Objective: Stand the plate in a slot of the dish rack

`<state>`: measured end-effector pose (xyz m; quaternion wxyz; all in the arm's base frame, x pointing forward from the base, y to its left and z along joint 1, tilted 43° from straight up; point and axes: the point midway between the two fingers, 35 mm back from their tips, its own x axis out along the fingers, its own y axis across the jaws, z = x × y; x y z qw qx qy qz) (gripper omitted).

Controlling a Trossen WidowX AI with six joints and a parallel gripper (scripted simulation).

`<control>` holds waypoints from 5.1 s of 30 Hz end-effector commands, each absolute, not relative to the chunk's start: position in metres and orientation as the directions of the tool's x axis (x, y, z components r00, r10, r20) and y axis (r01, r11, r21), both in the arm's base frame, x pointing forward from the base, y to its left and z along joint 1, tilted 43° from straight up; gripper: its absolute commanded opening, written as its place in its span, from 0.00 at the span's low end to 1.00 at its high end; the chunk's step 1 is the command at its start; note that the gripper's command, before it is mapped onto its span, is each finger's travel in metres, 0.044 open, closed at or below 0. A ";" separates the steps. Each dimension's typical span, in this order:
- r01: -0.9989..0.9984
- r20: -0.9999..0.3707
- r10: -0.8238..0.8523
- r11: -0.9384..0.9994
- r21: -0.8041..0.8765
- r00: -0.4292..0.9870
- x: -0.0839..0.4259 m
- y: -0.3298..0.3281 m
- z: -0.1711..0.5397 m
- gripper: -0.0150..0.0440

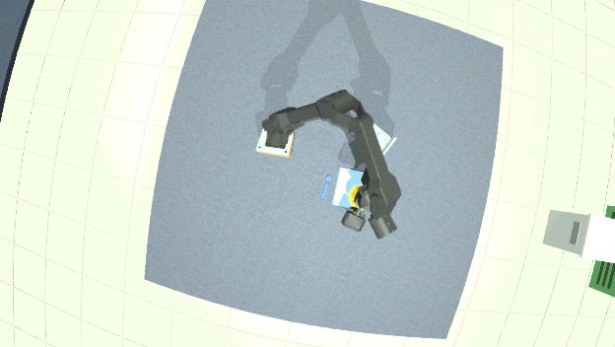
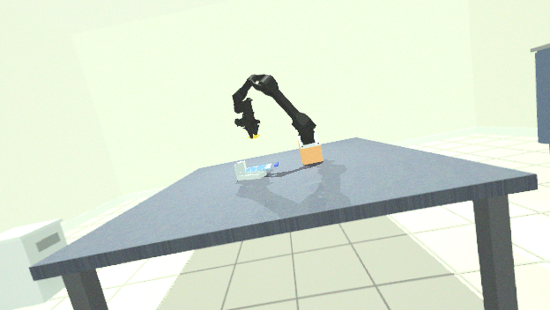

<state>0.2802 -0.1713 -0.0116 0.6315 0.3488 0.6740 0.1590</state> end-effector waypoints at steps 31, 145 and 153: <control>0.989 -0.745 0.665 0.070 0.128 0.050 0.275 -0.045 0.115 0.25; 0.665 -0.555 -0.381 0.544 0.512 0.739 0.228 0.112 0.052 0.25; 0.533 -0.416 -0.336 0.598 0.599 0.845 0.220 0.126 0.063 0.25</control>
